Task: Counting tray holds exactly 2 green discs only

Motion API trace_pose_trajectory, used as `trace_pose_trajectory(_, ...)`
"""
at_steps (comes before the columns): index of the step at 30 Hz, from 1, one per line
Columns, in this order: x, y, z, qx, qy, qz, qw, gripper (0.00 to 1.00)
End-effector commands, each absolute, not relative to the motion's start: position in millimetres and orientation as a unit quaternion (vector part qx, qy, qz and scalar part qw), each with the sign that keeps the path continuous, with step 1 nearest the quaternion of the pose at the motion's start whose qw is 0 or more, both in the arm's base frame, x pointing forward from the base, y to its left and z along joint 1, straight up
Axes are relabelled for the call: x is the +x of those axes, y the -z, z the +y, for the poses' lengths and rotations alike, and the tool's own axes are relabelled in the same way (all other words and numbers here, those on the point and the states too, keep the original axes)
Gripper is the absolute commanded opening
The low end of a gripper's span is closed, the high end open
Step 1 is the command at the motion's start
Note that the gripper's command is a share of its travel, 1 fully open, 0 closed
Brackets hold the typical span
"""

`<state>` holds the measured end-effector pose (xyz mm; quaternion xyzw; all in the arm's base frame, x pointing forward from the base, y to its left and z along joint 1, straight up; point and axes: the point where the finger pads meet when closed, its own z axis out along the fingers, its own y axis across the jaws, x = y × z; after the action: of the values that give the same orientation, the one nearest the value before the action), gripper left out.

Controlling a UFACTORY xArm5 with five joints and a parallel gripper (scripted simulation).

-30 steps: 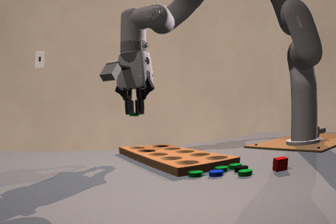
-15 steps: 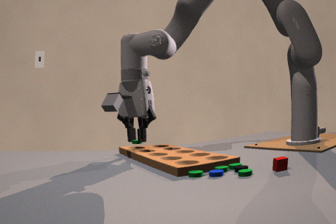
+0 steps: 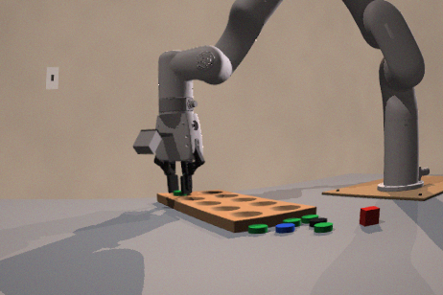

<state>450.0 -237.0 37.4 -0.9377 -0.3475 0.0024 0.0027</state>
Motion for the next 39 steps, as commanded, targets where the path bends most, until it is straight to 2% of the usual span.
trace_pose_trajectory(1, 452.0, -35.3, -238.0, -0.938, -0.001, -0.347, 0.001, 0.00)
trace_pose_trajectory(18, 452.1, -33.4, -238.1, -0.938, -0.001, -0.347, 0.001, 0.00)
trace_pose_trajectory(19, 452.1, -33.4, -238.1, -0.938, -0.001, -0.347, 0.001, 0.33)
trace_pose_trajectory(39, 452.1, -33.4, -238.1, -0.938, -0.001, -0.347, 0.001, 0.33)
